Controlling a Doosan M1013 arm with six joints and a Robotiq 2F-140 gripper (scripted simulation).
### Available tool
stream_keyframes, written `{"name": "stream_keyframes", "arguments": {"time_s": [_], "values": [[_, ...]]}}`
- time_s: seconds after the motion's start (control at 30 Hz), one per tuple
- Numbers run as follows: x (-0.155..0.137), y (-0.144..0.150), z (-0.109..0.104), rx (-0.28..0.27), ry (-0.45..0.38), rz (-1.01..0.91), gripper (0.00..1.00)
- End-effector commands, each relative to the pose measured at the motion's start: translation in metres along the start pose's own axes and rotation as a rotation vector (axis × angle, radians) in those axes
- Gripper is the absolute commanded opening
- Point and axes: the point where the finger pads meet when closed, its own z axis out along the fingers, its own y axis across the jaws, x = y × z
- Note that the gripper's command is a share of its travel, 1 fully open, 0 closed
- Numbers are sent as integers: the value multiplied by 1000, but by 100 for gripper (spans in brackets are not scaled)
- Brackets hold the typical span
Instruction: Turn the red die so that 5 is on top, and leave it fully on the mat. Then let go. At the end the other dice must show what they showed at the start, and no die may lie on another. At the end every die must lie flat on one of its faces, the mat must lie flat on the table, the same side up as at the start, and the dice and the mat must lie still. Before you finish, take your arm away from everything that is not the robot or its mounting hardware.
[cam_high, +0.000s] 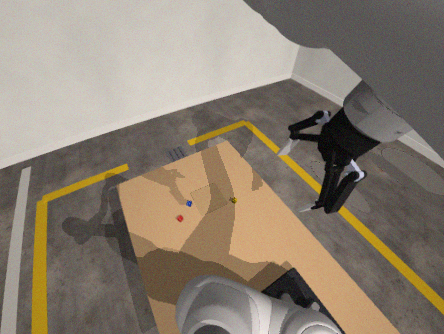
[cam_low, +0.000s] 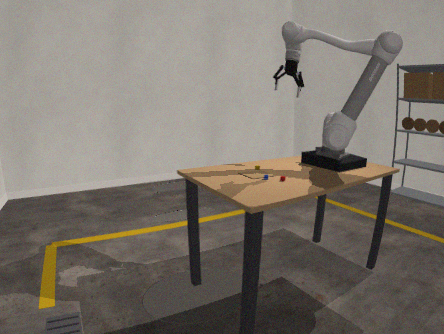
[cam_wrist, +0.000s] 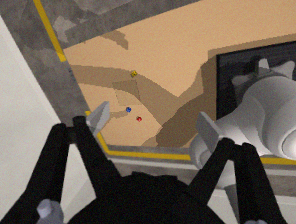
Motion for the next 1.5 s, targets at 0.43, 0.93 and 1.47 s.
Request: {"name": "stream_keyframes", "arguments": {"time_s": [0.43,0.93,1.47], "values": [[-2,-65,159,-128,53,-150,100],[-6,-110,284,-222,84,-276,100],[-7,-125,325,-254,95,-317,100]]}}
